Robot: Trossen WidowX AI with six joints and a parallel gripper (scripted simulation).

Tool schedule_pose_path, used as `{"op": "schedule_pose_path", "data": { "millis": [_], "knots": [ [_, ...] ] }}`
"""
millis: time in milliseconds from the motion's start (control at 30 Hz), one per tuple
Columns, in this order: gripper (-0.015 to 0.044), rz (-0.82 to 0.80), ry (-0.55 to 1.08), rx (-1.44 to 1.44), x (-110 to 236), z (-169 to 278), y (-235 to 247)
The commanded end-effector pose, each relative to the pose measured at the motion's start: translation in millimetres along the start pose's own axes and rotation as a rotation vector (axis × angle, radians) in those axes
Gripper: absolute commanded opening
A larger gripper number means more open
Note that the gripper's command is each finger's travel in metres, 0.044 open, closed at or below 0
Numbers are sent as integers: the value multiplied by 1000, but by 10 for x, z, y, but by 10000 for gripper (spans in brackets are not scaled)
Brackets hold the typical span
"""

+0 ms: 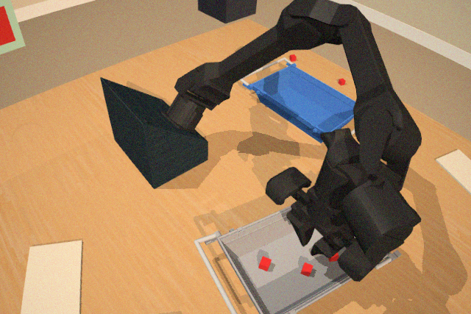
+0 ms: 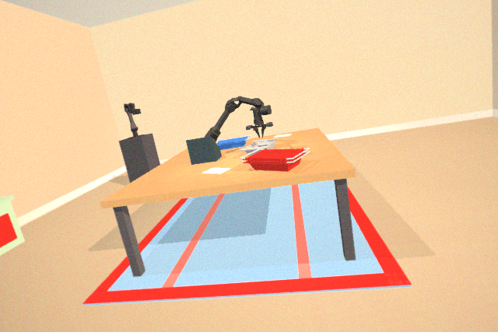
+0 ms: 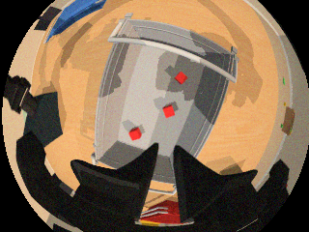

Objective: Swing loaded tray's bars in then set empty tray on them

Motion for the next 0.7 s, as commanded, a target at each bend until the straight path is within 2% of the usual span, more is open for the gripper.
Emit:
{"op": "schedule_pose_path", "data": {
  "millis": [0, 367, 667],
  "knots": [
    [80, 7, 2, -785, 2, 695, 69],
    [80, -7, -15, -1689, -47, 1422, 280],
    [80, -9, -16, -1738, -51, 1460, 295]
  ]
}}
Point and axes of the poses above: the point midway between the two fingers, 35 mm back from their tips, its own x axis back along the fingers, its own y axis across the jaws, z = x × y, the point moved 9 cm from there along x, back along the fingers, and after that the axes turned 6 degrees about -x, right-handed, at the moved point
